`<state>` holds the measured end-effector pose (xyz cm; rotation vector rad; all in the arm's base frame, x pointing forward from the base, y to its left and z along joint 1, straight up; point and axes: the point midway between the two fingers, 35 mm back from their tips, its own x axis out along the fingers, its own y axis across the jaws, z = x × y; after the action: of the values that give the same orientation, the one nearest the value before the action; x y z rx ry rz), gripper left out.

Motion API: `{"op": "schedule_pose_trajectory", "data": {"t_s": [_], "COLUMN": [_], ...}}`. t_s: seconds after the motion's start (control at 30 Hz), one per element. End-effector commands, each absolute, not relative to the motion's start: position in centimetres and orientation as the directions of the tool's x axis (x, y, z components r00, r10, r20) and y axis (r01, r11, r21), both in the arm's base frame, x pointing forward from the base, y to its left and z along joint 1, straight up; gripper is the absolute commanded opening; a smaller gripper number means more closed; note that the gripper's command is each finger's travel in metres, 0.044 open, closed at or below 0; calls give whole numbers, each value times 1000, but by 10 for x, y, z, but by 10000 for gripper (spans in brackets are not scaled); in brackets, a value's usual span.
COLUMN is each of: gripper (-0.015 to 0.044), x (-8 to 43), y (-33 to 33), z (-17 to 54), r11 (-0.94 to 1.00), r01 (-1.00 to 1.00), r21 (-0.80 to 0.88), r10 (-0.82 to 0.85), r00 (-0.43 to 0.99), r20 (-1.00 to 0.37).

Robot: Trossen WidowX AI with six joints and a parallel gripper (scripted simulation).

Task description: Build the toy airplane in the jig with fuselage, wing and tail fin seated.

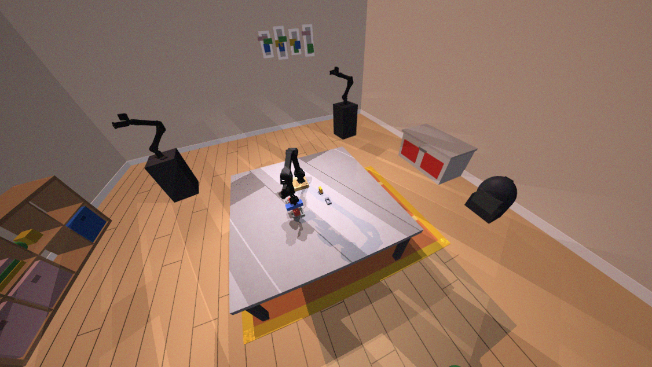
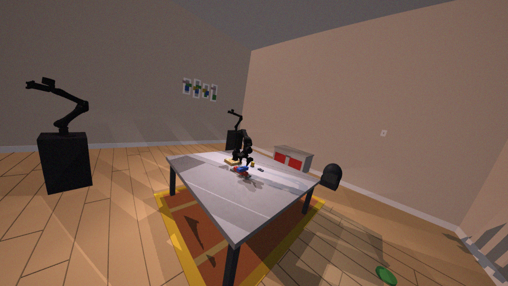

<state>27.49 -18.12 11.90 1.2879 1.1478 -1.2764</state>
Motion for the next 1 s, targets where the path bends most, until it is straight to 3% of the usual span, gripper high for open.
{"op": "schedule_pose_trajectory", "data": {"t_s": [0.0,0.17,0.33,0.5,0.63,0.73,0.97], "gripper": [440,440,440,440,440,440,440], "x": [272,276,276,277,277,277,277], "y": [-180,-181,-182,-182,-182,-182,-182], "z": [156,156,155,155,155,155,155], "r11": [-105,-89,328,735,939,992,994], "r01": [994,996,944,678,345,125,109], "r21": [28,28,20,6,-7,-13,-14], "r10": [-17,-17,-17,-17,-17,-17,-17], "r00": [26,27,27,27,27,27,27], "r20": [-1000,-1000,-1000,-1000,-1000,-1000,-1000]}}
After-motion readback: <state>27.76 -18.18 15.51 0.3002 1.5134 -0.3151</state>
